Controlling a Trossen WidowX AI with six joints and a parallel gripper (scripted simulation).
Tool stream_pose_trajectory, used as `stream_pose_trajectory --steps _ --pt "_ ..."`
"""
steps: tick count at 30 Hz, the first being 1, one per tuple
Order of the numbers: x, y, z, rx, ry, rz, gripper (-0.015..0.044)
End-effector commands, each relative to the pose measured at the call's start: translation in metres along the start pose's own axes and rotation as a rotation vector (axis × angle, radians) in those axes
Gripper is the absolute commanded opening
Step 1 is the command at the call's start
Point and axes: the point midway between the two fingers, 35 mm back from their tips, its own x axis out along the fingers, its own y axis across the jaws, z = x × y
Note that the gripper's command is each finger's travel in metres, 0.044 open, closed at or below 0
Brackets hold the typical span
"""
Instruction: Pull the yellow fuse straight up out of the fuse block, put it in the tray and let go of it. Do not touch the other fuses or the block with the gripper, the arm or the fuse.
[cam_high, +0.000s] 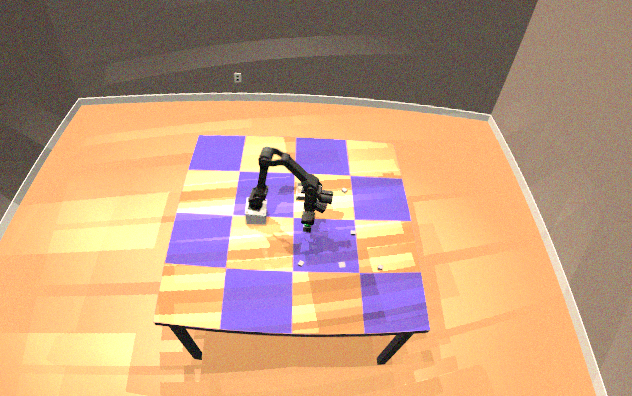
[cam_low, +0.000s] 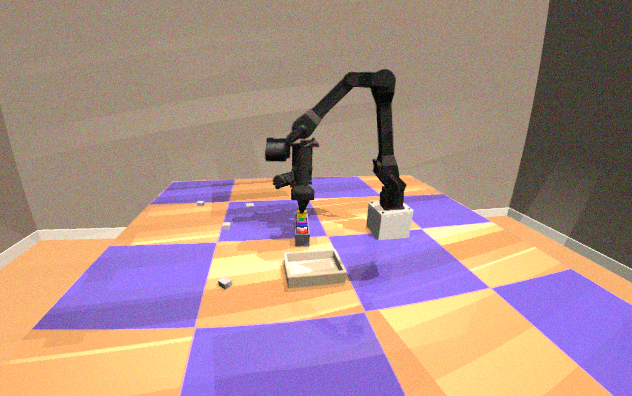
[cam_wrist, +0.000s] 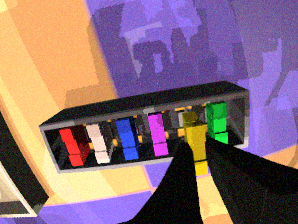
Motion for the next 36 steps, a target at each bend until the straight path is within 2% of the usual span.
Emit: stream_pose_trajectory --steps 1,36 --pt "-0.003 0.0 0.0 0.001 -0.003 -0.003 0.0" --pt "-0.033 0.0 0.0 0.0 -0.003 -0.004 0.0"
